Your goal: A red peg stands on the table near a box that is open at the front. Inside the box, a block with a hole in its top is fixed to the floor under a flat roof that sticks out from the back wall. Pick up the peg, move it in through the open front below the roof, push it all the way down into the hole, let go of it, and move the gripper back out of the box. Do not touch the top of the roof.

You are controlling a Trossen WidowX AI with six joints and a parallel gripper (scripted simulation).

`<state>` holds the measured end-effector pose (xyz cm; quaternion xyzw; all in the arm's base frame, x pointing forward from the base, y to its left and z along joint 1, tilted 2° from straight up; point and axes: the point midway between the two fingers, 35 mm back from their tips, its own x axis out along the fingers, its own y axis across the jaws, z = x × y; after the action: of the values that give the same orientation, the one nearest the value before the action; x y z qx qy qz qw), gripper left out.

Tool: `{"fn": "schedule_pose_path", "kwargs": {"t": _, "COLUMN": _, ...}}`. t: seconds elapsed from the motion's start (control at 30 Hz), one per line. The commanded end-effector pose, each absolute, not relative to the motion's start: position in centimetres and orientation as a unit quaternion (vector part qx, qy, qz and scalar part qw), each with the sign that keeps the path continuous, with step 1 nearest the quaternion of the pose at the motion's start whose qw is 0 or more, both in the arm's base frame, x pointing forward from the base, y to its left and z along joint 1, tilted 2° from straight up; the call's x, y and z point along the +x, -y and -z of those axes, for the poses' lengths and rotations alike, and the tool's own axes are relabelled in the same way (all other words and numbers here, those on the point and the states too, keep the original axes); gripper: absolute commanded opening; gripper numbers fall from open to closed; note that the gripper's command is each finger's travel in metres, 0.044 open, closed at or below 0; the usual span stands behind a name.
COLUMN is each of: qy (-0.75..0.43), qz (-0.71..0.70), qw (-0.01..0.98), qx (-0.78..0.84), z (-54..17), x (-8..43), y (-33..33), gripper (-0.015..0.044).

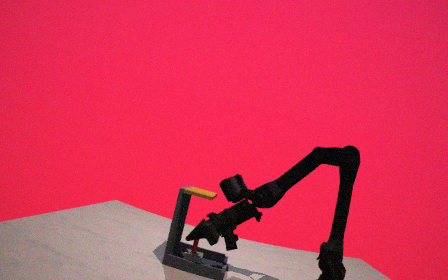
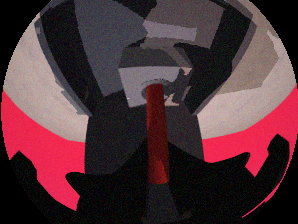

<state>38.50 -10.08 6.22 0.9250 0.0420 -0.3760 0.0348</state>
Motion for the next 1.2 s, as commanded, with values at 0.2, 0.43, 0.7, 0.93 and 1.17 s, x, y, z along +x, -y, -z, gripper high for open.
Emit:
{"fn": "schedule_pose_path", "kwargs": {"t": 0.2, "qy": -0.042, "qz": 0.388, "qw": 0.028, "qx": 0.920, "z": -5.20, "x": 38.11, "y": 9.99, "gripper": 0.0000}}
{"fn": "schedule_pose_path", "kwargs": {"t": 0.43, "qy": -0.042, "qz": 0.388, "qw": 0.028, "qx": 0.920, "z": -5.16, "x": 38.11, "y": 9.99, "gripper": 0.0000}}
{"fn": "schedule_pose_path", "kwargs": {"t": 0.7, "qy": -0.042, "qz": 0.389, "qw": 0.028, "qx": 0.920, "z": -4.95, "x": 38.11, "y": 9.99, "gripper": 0.0000}}
{"fn": "schedule_pose_path", "kwargs": {"t": 0.93, "qy": -0.042, "qz": 0.389, "qw": 0.028, "qx": 0.920, "z": -4.65, "x": 38.10, "y": 10.00, "gripper": 0.0000}}
{"fn": "schedule_pose_path", "kwargs": {"t": 1.17, "qy": -0.042, "qz": 0.378, "qw": 0.034, "qx": 0.924, "z": -5.51, "x": 38.45, "y": 10.08, "gripper": 0.0131}}
